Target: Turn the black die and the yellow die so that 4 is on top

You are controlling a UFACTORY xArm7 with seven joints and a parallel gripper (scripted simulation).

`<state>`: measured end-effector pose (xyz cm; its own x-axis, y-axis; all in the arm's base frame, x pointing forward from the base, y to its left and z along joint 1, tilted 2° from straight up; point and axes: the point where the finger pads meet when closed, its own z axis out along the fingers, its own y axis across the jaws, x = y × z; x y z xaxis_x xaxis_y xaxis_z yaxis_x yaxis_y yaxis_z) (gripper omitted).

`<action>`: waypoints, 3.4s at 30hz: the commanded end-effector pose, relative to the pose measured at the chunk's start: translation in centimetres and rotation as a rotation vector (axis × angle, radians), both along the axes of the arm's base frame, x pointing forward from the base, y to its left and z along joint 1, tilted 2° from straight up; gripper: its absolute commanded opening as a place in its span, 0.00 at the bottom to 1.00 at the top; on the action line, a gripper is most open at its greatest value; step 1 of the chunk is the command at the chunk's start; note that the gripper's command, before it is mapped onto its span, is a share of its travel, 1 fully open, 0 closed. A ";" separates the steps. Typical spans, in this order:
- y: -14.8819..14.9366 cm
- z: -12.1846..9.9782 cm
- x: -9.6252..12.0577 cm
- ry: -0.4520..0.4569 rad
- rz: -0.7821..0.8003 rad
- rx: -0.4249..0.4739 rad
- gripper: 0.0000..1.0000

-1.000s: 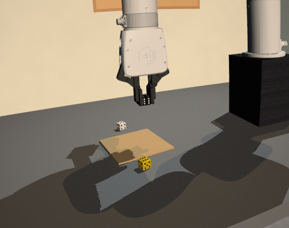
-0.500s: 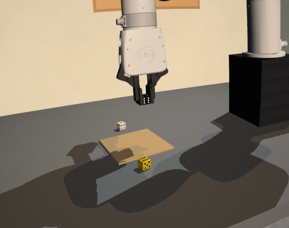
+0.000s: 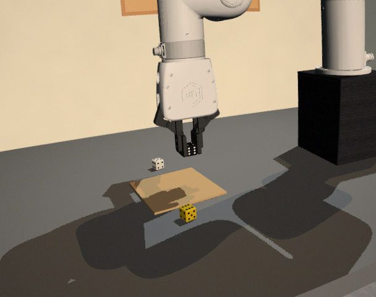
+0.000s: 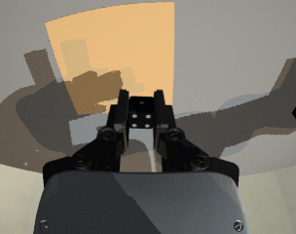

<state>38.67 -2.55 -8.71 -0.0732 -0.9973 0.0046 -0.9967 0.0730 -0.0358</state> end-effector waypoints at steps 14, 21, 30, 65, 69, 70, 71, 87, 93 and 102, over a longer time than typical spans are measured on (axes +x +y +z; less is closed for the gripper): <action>-0.2 -5.5 0.6 -0.005 0.000 0.001 0.15; -0.2 -5.6 0.6 -0.005 0.000 0.001 0.15; -0.2 -5.6 0.6 -0.005 0.000 0.001 0.15; -0.3 -5.6 0.6 -0.005 0.000 0.001 0.15; -0.3 -5.6 0.6 -0.005 0.000 0.001 0.15; -0.4 -5.6 0.6 -0.005 0.000 0.001 0.15; -0.4 -5.6 0.6 -0.005 0.000 0.001 0.15; -0.4 -5.6 0.6 -0.005 0.000 0.001 0.15; -0.4 -5.6 0.6 -0.005 0.000 0.001 0.15; -0.4 -5.8 0.6 -0.005 0.000 0.001 0.15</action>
<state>39.12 -2.90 -14.50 -0.0728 -0.9973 0.0028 -0.9966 0.0727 -0.0378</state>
